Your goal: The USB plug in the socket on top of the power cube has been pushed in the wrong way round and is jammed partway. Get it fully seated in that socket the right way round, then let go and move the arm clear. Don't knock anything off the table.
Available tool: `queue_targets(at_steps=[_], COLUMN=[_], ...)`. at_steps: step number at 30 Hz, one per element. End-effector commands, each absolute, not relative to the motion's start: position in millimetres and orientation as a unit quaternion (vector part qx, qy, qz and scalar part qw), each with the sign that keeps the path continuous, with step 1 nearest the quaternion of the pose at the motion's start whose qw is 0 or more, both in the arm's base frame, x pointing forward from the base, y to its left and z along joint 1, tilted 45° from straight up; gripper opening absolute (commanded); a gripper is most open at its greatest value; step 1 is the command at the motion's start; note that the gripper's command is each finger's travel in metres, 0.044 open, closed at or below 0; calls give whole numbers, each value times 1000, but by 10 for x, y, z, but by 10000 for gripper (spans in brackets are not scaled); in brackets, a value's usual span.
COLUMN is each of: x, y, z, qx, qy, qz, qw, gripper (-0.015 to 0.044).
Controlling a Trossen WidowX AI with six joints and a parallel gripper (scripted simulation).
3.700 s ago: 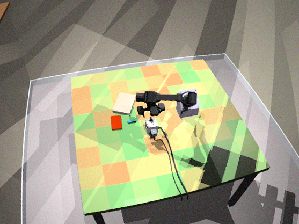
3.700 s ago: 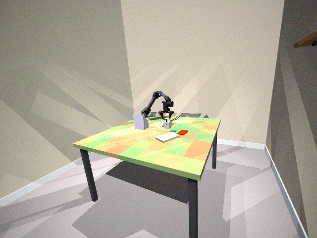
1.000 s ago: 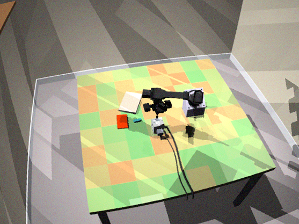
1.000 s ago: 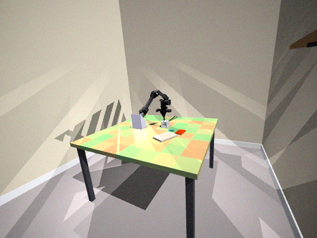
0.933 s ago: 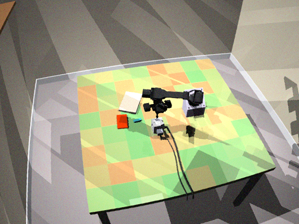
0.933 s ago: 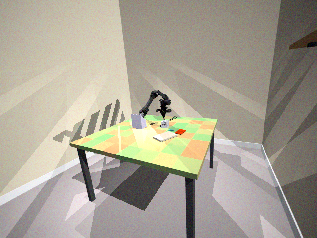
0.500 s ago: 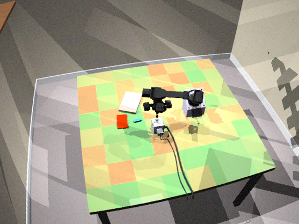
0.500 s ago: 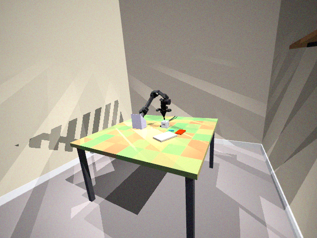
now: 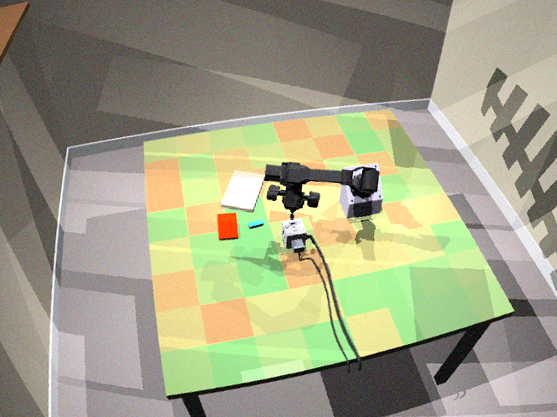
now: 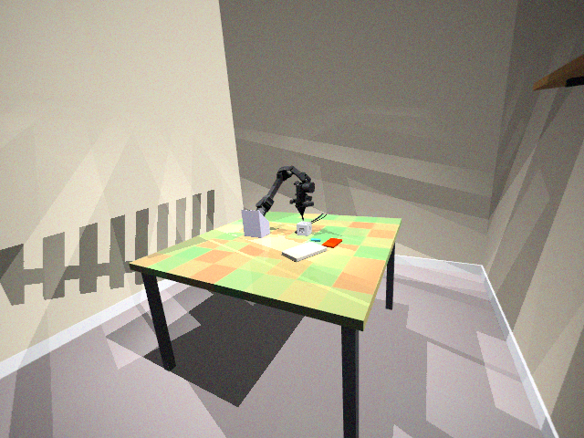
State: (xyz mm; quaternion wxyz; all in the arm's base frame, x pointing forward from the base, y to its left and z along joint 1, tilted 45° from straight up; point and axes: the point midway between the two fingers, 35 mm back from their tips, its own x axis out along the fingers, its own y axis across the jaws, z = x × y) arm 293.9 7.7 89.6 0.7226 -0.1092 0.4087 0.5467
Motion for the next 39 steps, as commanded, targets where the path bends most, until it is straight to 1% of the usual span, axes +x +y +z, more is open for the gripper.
queue_targets(at_steps=[1,20,39], x=[2936,2936,2936], y=[79,78,78], z=[889,889,889], qx=[-75,106,281], qy=[434,551,633], qz=[527,404,256], qw=[727,723,675], gripper=[0,0,0])
